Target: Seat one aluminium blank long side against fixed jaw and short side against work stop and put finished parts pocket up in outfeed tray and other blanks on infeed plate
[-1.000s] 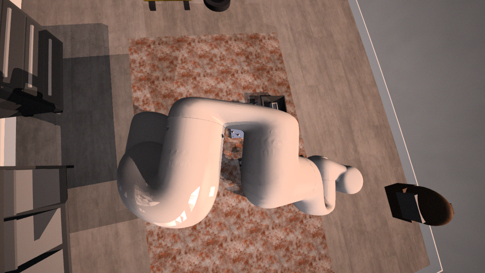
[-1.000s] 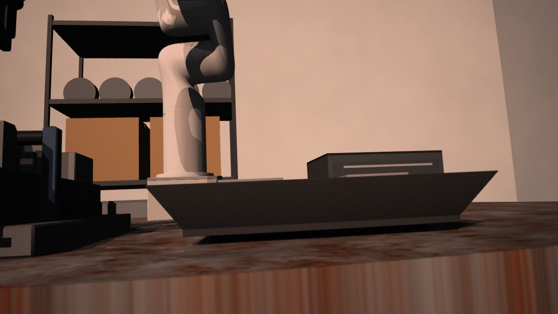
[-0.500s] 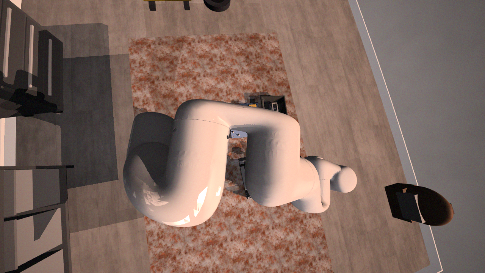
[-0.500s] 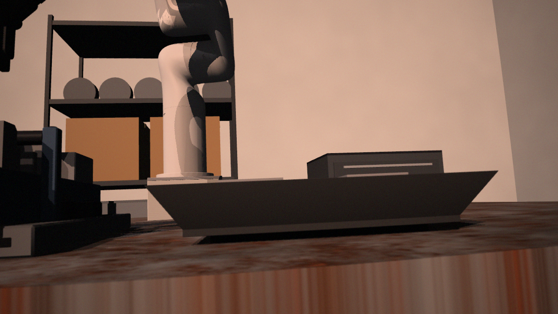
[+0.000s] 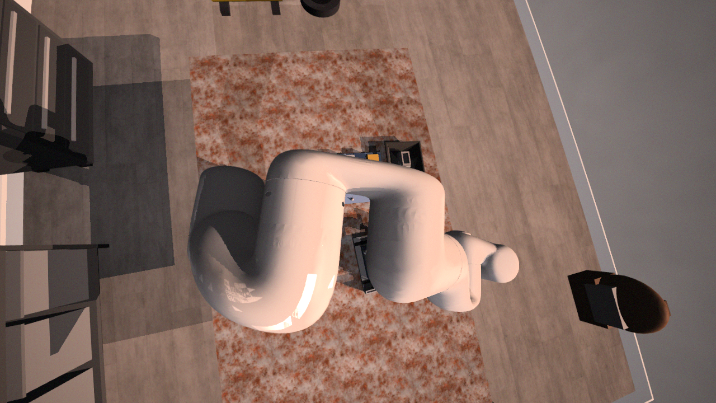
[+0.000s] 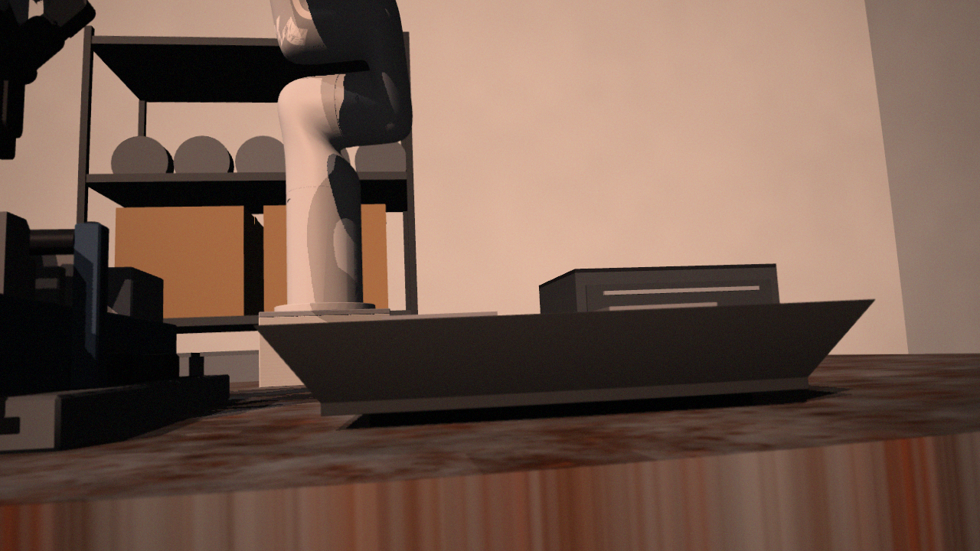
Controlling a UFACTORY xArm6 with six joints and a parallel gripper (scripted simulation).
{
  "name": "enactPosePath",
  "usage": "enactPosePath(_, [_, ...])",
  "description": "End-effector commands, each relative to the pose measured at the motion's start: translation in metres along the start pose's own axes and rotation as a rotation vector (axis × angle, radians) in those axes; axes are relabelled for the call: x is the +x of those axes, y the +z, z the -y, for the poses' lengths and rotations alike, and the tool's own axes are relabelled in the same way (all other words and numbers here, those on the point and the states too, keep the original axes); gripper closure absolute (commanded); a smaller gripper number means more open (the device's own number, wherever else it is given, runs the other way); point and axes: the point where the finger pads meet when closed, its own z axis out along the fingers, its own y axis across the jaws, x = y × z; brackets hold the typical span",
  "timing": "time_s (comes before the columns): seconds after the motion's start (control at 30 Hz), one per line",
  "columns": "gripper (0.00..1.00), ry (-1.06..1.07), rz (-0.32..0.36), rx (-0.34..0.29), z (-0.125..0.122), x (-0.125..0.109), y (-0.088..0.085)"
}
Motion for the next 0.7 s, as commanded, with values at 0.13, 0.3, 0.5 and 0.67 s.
enactPosePath(0.13, [0.31, 0.000, -0.004, -0.001, -0.0005, 0.0015, 0.0031])
enactPosePath(0.3, [0.31, 0.000, -0.004, -0.001, -0.0005, 0.0015, 0.0036])
enactPosePath(0.5, [0.31, 0.000, -0.004, -0.001, -0.0005, 0.0015, 0.0036])
enactPosePath(0.67, [0.31, 0.000, -0.004, -0.001, -0.0005, 0.0015, 0.0036])
